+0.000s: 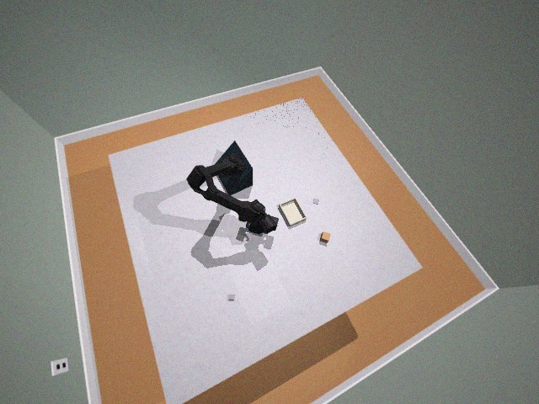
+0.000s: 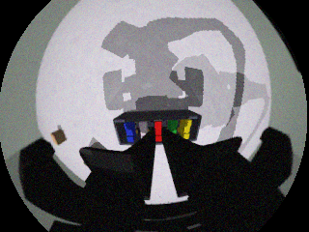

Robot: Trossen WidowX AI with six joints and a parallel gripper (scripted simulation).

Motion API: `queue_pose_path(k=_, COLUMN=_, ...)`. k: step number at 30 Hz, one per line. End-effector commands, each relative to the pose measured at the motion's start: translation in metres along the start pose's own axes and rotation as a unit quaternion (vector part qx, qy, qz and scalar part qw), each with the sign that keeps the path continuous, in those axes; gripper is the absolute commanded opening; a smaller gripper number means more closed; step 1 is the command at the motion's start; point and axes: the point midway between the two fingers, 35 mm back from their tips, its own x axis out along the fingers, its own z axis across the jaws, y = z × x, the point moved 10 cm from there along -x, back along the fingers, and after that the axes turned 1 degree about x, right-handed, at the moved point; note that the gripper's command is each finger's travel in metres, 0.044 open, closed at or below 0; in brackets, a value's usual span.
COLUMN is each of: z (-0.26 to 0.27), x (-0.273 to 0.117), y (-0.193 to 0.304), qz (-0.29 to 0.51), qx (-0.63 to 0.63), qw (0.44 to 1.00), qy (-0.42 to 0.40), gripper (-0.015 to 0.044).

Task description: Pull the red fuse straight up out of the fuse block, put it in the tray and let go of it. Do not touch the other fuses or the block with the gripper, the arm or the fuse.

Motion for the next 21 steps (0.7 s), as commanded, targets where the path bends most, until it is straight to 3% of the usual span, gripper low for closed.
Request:
queue_pose_path(k=1, z=0.0000, x=-0.0002, y=-0.0001, qz=0.000, qx=0.000, qw=1.000, qy=0.000, gripper=0.0007)
queue_pose_path(k=21, z=0.0005, x=-0.0077, y=-0.0002, qz=0.000, qx=0.000, qw=1.000, qy=0.000, gripper=0.0000)
